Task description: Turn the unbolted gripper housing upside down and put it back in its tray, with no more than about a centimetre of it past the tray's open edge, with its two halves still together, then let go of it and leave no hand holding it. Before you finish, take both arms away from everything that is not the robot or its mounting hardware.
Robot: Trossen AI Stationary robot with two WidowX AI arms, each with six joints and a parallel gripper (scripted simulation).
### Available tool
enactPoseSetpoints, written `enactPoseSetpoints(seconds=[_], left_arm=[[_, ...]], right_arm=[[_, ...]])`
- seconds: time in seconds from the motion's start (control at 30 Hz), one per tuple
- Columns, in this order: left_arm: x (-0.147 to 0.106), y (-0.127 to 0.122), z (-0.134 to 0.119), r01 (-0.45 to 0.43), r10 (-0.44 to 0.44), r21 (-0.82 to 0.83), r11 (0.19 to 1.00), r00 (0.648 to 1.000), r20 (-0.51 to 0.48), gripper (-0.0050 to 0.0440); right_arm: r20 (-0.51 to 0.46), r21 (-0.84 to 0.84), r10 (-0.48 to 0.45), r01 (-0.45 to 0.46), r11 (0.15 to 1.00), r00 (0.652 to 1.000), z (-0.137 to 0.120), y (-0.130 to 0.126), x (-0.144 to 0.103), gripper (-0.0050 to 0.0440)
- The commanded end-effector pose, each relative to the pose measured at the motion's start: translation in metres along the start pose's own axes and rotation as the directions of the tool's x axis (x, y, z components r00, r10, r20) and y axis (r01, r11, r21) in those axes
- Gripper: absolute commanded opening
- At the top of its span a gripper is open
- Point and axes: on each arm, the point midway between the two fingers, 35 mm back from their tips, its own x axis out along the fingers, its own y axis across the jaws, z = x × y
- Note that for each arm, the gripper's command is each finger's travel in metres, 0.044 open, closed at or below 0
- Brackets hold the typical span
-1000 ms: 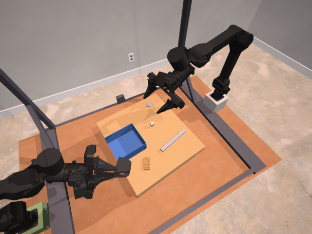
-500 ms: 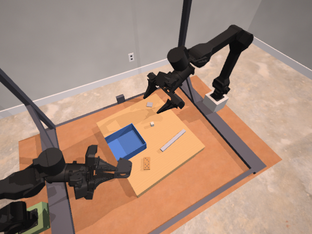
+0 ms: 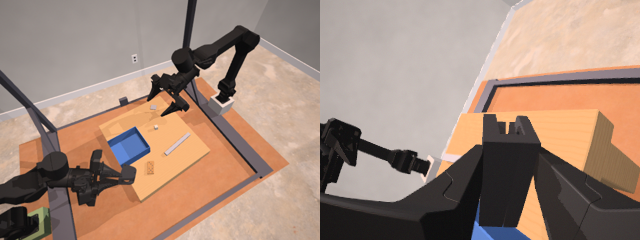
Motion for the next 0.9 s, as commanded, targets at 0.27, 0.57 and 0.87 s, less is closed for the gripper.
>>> enactPoseSetpoints(seconds=[0.27, 0.57, 0.87], left_arm=[[-0.007, 0.000, 0.008, 0.003, -0.004, 0.005, 1.000, 1.000, 0.022, 0.0440], [-0.007, 0.000, 0.008, 0.003, -0.004, 0.005, 1.000, 1.000, 0.022, 0.0440], [-0.007, 0.000, 0.008, 0.003, -0.004, 0.005, 1.000, 1.000, 0.022, 0.0440]], right_arm=[[0.003, -0.026, -0.026, 0.026, 0.999, 1.000, 0.013, 0.009, 0.004, 0.0112], [-0.003, -0.052, -0.068, 0.067, 0.996, 0.998, 0.018, 0.006, 0.008, 0.0112], [-0.012, -0.081, -0.117, 0.116, 0.990, 0.993, 0.023, 0.002, 0.012, 0.0112]])
